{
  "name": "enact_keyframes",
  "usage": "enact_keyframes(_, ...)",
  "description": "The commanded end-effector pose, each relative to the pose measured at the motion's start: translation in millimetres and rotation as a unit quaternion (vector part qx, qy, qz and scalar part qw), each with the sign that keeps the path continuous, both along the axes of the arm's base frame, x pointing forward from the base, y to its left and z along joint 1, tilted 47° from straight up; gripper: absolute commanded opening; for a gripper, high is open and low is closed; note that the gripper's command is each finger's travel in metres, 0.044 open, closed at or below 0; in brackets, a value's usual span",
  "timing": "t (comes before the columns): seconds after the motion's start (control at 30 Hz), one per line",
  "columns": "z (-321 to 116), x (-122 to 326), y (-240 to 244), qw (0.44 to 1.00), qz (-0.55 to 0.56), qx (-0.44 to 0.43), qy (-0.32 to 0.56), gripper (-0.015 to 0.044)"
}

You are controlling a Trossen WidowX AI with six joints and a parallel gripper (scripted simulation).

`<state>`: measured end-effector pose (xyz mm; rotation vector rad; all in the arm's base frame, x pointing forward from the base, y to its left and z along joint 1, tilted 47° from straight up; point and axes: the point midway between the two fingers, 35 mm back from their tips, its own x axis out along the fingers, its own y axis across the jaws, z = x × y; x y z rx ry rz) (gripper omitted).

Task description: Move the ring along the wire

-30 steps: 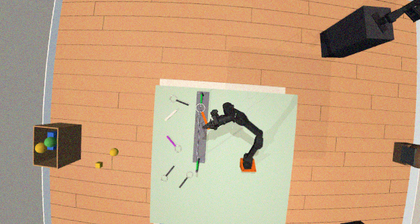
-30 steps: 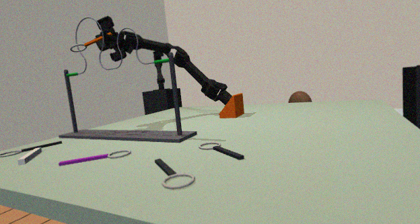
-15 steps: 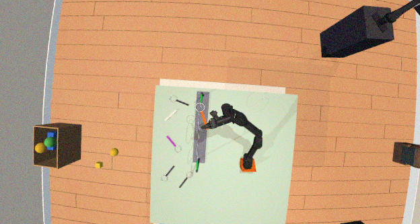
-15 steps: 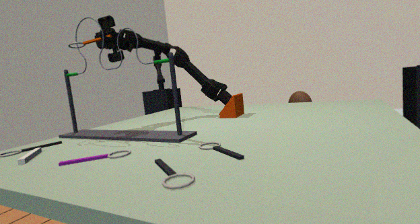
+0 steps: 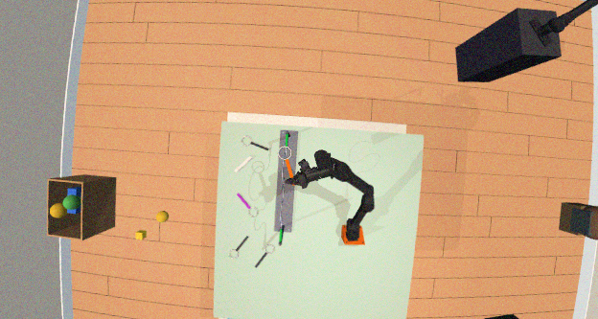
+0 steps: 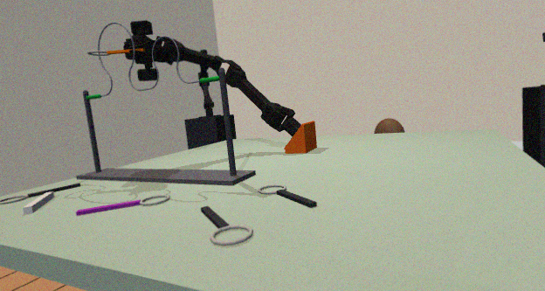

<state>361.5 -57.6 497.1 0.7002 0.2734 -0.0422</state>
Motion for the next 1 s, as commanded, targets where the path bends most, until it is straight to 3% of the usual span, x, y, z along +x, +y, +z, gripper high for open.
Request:
enact_keyframes(0.0,-2,0,-2,1.0,-0.003,-0.029,0.005,-0.015)
enact_keyframes(0.97,-9,-1,-15,0.977,-0.019,-0.21,0.035,-0.015)
